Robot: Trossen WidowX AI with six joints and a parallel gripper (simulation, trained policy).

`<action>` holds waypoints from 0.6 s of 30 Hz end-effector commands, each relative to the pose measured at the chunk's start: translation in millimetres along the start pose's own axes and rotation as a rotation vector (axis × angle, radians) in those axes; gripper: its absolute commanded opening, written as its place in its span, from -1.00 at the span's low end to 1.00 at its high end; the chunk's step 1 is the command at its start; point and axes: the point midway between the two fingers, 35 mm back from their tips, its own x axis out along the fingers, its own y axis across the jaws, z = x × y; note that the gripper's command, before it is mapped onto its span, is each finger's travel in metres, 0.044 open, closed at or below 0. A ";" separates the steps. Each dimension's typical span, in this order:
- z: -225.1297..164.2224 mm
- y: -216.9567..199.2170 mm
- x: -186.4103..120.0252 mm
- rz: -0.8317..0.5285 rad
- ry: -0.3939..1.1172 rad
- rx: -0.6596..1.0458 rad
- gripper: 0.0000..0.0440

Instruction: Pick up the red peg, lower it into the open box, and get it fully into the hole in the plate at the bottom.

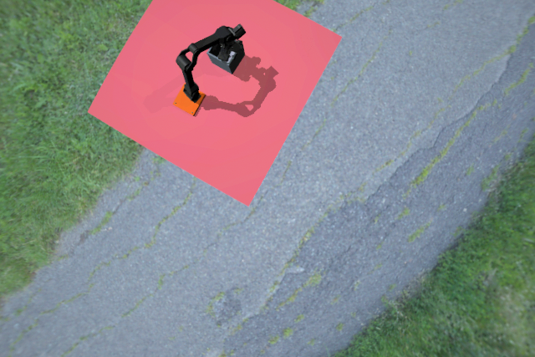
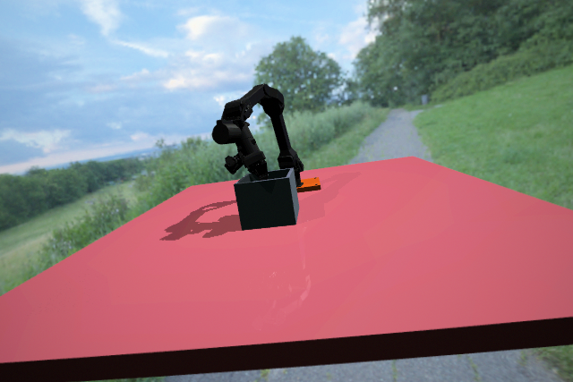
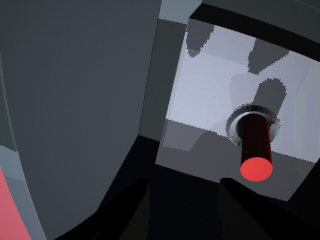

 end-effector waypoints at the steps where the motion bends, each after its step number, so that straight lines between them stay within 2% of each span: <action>1: -0.3 4.8 -5.4 0.022 0.026 -0.005 -0.40; 18: 4.2 25.4 -18.1 0.128 0.131 -0.049 -0.41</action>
